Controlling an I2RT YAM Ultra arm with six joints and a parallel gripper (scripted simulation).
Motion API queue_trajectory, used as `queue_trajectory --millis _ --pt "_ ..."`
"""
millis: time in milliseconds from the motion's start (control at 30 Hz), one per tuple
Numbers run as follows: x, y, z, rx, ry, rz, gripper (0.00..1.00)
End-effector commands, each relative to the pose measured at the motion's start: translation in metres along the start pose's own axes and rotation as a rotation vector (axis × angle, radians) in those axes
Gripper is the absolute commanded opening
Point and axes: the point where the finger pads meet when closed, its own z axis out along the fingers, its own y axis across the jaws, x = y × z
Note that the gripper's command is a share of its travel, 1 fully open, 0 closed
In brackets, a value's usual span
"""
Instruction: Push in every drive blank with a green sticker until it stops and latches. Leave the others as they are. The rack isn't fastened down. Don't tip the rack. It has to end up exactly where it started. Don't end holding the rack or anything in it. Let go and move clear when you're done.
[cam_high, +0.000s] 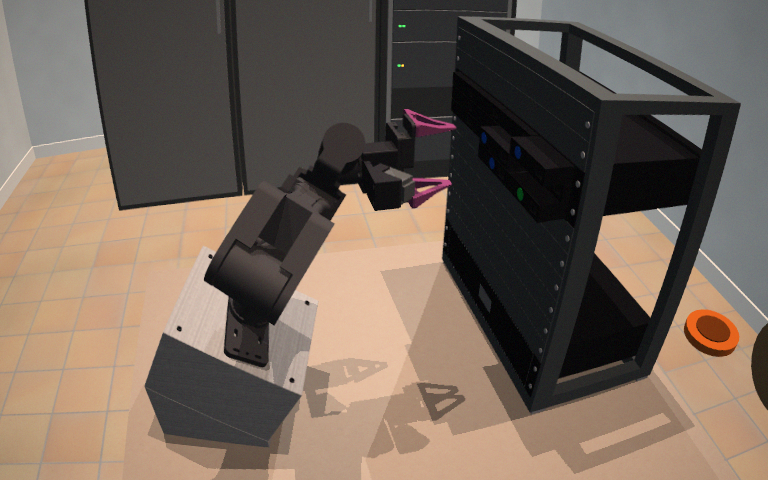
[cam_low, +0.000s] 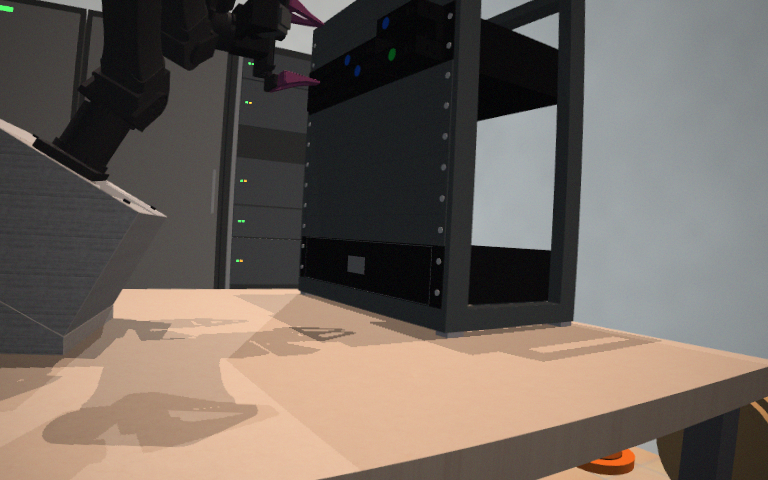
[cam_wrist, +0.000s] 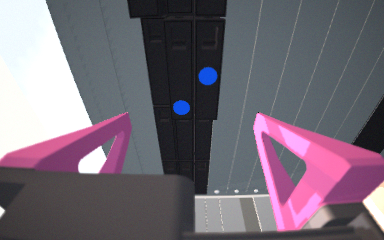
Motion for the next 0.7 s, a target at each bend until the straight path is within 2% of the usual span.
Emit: queue_trajectory --millis 0,667 --pt "0.0034 0.0001 -0.0013 -0.005 0.012 -0.010 1.00" --pt "0.0011 0.0013 -0.0012 -0.006 0.010 -0.011 1.00"
